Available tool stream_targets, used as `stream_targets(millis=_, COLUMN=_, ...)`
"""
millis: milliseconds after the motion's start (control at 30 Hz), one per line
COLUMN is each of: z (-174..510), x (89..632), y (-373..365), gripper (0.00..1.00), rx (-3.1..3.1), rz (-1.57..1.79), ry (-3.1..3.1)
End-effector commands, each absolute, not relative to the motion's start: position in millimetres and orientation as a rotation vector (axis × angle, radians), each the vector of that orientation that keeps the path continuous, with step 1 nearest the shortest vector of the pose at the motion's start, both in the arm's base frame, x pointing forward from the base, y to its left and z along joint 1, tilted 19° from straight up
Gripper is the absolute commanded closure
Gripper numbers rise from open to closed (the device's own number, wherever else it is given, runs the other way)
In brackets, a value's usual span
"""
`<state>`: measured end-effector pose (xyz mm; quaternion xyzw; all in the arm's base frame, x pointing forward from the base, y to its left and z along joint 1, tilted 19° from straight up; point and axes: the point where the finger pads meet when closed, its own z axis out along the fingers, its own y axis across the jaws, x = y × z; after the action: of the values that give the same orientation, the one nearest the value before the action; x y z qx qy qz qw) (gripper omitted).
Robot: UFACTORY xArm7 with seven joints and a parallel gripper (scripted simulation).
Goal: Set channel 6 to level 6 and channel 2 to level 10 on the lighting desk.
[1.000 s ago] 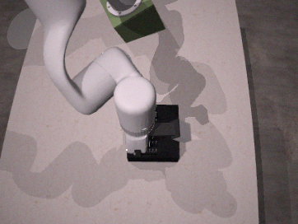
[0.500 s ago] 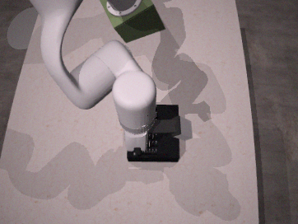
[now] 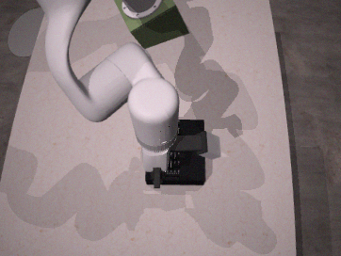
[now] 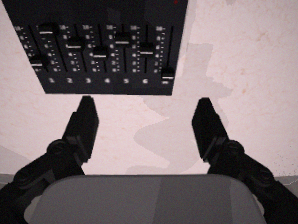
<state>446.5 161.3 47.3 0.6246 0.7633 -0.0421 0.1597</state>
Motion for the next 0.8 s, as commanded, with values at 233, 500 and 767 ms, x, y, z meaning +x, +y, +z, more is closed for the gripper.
stream_targets(millis=233, z=93, x=438, y=175, gripper=0.0, rx=1.783, rz=-0.115, ry=2.181)
stream_targets(millis=500, z=112, x=434, y=180, gripper=0.0, rx=1.783, rz=-0.115, ry=2.181)
stream_targets(millis=767, z=117, x=433, y=181, gripper=0.0, rx=1.783, rz=-0.115, ry=2.181)
